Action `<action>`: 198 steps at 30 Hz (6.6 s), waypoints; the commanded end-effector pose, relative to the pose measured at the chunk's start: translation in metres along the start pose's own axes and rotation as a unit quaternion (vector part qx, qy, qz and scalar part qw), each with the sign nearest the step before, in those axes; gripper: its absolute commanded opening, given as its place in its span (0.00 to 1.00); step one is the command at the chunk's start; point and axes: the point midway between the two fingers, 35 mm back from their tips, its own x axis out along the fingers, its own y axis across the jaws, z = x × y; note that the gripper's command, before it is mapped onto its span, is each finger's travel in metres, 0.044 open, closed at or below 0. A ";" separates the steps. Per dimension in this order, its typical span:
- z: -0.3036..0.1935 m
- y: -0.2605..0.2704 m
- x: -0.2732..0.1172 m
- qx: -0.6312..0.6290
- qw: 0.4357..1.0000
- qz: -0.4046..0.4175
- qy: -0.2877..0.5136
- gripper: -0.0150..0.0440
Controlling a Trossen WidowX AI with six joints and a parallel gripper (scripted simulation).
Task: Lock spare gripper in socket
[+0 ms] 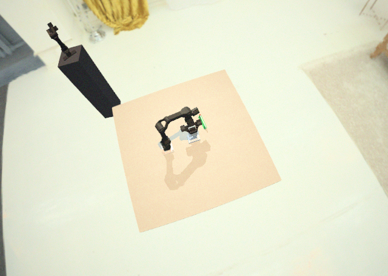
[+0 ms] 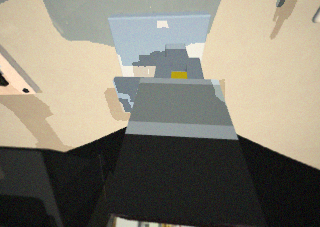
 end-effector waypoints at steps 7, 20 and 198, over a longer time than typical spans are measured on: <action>0.000 0.000 0.000 0.000 1.000 0.000 0.000 0.43; 0.000 0.000 0.000 0.000 1.000 0.000 0.000 1.00; 0.153 -0.115 0.046 -0.046 0.991 0.017 -0.126 0.25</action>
